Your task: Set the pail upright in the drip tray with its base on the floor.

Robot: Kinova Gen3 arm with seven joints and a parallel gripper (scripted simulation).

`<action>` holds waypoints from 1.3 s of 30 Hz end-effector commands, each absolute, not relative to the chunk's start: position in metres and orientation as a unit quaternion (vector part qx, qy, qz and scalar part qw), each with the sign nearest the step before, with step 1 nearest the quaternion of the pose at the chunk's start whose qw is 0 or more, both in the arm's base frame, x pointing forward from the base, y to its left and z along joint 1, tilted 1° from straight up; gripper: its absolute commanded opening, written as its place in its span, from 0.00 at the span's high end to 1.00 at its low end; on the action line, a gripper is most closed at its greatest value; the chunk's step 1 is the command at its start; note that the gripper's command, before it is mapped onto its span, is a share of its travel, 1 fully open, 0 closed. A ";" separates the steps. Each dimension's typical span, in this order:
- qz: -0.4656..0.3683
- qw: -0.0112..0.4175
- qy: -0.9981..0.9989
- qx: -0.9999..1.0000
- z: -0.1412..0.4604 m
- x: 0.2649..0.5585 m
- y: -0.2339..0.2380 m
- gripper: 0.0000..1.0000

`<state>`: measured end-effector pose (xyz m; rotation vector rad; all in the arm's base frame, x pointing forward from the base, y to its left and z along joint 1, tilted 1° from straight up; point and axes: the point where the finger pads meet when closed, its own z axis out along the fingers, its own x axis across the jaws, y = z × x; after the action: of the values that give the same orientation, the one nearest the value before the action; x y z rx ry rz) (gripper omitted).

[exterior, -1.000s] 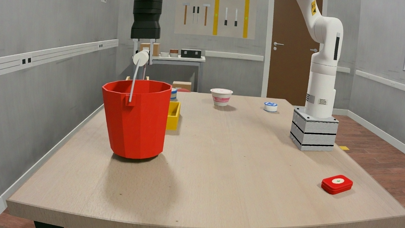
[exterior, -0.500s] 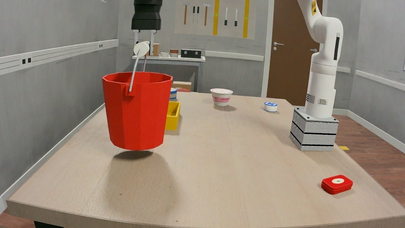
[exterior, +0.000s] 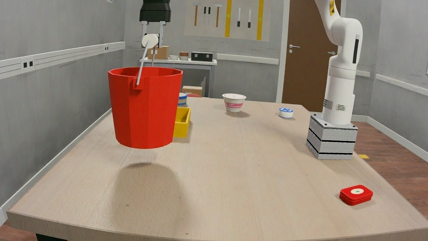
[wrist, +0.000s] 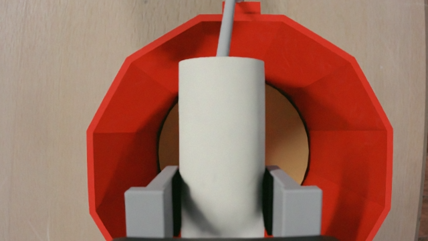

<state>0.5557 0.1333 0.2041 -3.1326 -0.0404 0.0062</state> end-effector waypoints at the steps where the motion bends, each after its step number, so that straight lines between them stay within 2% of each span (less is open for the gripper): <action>1: 0.001 0.005 -0.013 -1.000 0.208 0.556 0.133 1.00; 39: 0.001 0.005 -0.013 -1.000 0.227 0.556 0.133 1.00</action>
<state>0.5557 0.1332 0.2256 -3.1327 -0.0405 0.0072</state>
